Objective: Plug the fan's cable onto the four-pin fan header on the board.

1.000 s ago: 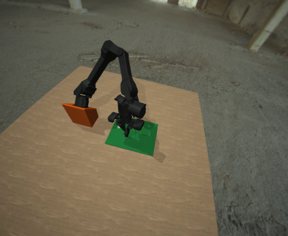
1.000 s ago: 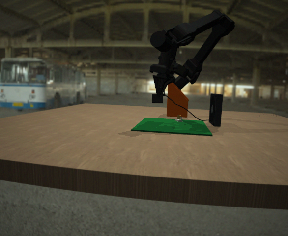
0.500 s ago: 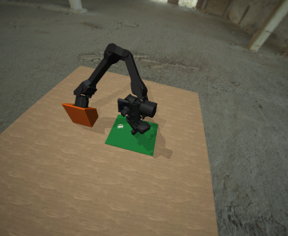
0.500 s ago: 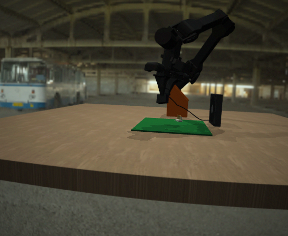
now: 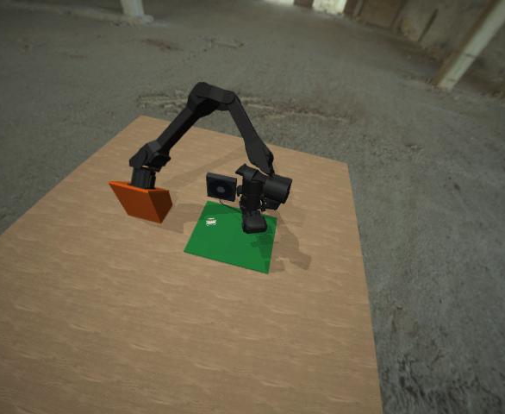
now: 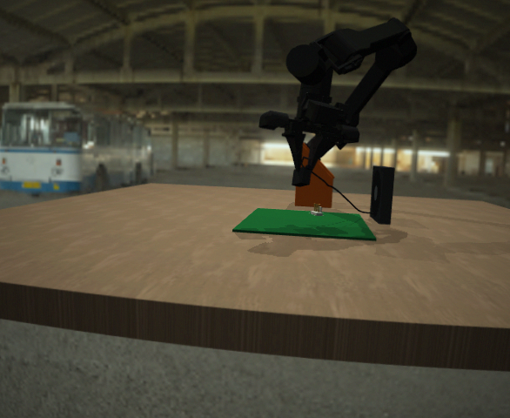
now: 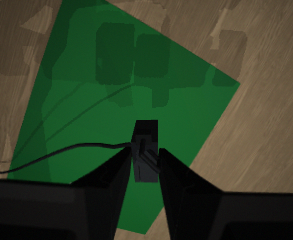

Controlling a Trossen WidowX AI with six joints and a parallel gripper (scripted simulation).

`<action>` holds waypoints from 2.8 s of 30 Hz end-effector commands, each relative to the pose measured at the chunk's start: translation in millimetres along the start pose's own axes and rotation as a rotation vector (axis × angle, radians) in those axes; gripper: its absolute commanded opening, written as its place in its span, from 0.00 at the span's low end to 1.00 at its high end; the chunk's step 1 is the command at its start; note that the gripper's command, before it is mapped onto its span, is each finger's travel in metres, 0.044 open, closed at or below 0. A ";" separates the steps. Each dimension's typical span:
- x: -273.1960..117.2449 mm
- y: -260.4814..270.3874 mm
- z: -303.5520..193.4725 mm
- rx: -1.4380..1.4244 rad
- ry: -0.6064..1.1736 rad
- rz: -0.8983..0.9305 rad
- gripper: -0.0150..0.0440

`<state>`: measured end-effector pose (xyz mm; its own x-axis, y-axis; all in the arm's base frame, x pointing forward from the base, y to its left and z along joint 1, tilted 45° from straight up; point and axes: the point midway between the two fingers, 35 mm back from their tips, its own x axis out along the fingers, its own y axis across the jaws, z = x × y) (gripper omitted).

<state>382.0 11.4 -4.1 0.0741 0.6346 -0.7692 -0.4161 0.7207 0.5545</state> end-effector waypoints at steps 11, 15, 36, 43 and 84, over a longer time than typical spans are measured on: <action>1.4 16.6 42.7 0.502 0.015 0.042 0.25; 2.2 22.2 53.4 0.638 0.025 0.051 0.25; 8.2 59.0 103.4 1.350 0.103 0.079 0.25; 8.4 60.3 104.8 1.373 0.106 0.080 0.25; 48.7 56.8 88.2 1.345 -0.102 -0.422 0.25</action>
<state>442.1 107.8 20.1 0.0434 0.3314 -0.9425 0.8148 0.5342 0.2253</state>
